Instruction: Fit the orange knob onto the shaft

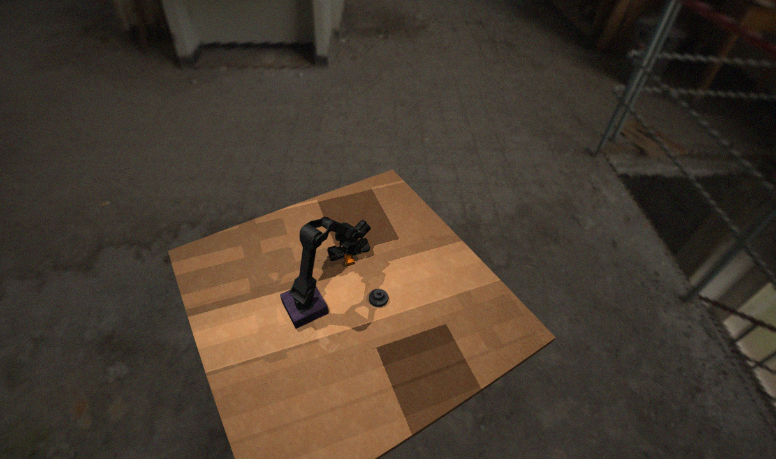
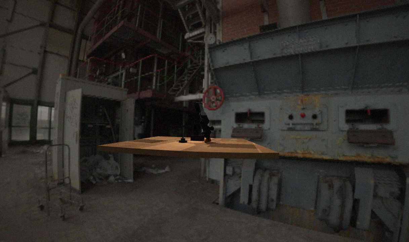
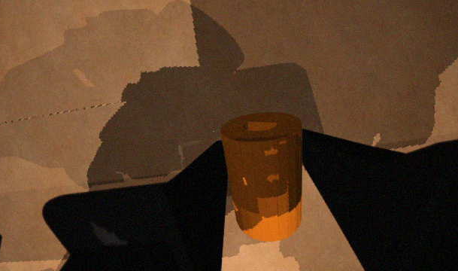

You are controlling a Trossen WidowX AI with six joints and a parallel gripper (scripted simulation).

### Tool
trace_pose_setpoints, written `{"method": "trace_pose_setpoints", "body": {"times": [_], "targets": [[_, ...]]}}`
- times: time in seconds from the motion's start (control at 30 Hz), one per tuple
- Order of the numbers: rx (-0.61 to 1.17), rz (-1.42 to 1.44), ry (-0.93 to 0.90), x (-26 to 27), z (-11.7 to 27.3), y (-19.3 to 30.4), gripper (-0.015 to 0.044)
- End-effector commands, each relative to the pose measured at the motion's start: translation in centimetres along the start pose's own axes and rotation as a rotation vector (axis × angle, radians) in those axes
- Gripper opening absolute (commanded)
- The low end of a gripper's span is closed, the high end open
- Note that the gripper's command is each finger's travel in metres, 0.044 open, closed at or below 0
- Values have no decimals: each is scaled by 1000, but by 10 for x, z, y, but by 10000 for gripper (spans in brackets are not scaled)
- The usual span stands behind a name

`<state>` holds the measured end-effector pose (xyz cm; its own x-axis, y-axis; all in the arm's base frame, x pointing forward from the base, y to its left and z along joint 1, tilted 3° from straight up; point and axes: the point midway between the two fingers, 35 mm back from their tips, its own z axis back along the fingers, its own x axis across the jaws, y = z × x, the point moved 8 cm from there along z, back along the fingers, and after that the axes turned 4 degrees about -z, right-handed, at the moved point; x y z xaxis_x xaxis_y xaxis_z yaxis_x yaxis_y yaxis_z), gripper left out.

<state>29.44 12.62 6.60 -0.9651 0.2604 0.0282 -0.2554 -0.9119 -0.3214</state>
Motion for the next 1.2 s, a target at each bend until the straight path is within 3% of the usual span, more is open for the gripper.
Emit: {"method": "trace_pose_setpoints", "body": {"times": [0.0, 1.17], "targets": [[-61, 5, -2, 0, 4, 8, 179], [-623, 5, -46, -6, 3, 86, 179]]}}
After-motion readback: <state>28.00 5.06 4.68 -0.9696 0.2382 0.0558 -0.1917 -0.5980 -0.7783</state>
